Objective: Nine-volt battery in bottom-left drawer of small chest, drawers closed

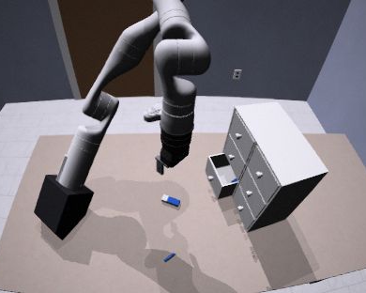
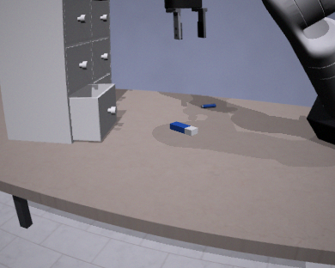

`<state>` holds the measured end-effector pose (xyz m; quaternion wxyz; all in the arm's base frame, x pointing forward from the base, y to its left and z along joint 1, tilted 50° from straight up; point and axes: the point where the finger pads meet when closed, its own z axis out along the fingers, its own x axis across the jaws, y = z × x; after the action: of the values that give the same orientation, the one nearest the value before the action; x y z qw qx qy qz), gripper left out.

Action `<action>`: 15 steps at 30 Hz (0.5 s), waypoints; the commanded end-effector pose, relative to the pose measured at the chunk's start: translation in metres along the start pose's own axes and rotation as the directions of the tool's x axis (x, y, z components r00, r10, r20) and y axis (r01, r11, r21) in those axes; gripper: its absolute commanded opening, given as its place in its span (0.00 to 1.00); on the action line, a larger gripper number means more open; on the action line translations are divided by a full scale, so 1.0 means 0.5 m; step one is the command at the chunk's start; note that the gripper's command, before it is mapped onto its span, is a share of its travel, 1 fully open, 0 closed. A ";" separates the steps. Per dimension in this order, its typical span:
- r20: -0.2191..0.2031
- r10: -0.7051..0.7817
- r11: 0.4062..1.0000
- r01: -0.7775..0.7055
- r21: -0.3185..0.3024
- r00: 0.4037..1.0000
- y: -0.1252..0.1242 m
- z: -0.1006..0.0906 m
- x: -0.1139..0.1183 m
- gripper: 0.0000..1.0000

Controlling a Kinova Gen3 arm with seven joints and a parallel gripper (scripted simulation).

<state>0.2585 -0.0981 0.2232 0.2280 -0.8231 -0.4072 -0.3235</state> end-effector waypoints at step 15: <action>0.018 0.636 0.771 -0.637 0.019 0.771 -0.054 -0.038 -0.044 1.00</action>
<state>0.2268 -0.1080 0.2235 0.3148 -0.9060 -0.1520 -0.2385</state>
